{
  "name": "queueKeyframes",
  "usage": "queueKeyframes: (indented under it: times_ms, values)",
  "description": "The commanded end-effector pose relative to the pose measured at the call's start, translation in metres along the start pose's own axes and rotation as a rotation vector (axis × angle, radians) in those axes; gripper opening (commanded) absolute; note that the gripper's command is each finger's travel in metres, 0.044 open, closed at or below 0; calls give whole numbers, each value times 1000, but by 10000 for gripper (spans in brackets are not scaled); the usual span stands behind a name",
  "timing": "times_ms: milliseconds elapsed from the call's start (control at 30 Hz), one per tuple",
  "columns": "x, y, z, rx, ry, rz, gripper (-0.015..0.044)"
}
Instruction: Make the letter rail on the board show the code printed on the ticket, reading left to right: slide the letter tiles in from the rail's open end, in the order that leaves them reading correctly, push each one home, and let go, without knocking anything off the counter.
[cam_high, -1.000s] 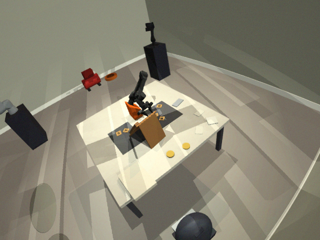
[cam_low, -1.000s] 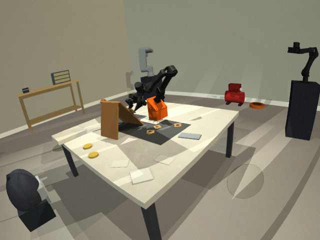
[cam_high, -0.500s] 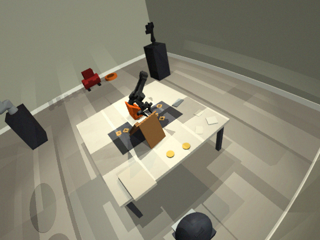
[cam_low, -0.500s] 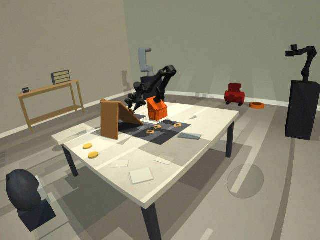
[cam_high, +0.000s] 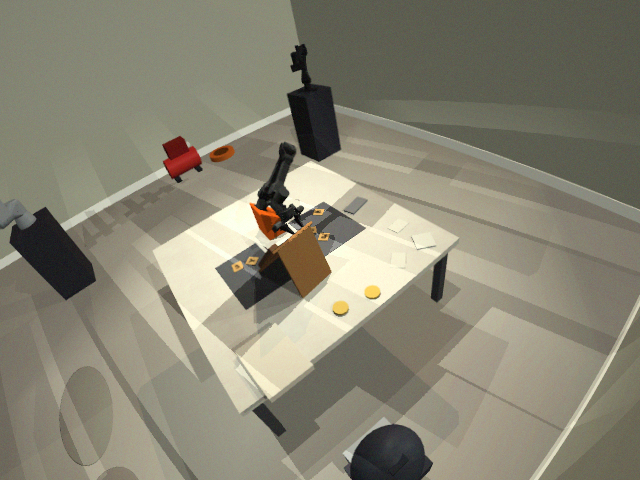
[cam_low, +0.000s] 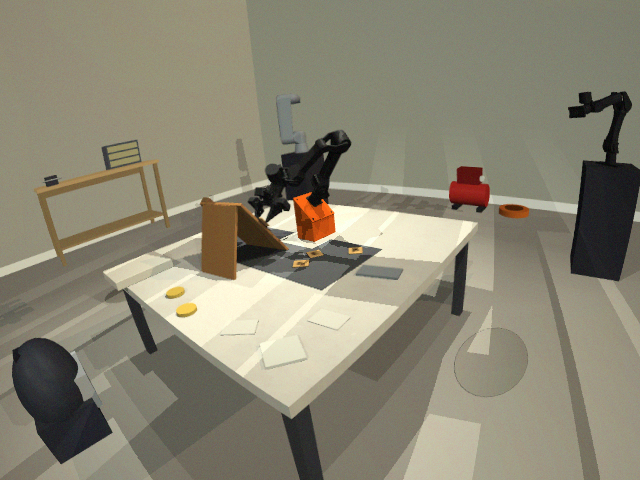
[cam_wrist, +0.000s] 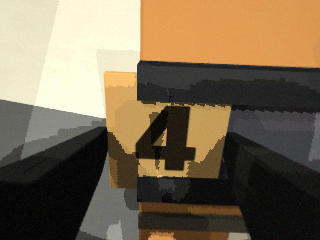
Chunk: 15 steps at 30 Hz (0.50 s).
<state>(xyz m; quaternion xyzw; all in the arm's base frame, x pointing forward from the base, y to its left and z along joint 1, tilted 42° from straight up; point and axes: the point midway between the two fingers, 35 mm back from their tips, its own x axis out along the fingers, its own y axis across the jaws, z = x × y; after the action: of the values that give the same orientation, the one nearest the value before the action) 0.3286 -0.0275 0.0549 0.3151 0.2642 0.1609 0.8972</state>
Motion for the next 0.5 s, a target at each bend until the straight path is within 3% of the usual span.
queueKeyframes:
  times_ms: [0,467]
  values:
    - [1,-2,-1,-1,3,3,0]
    - [0,-7,0,-2,3,3,0]
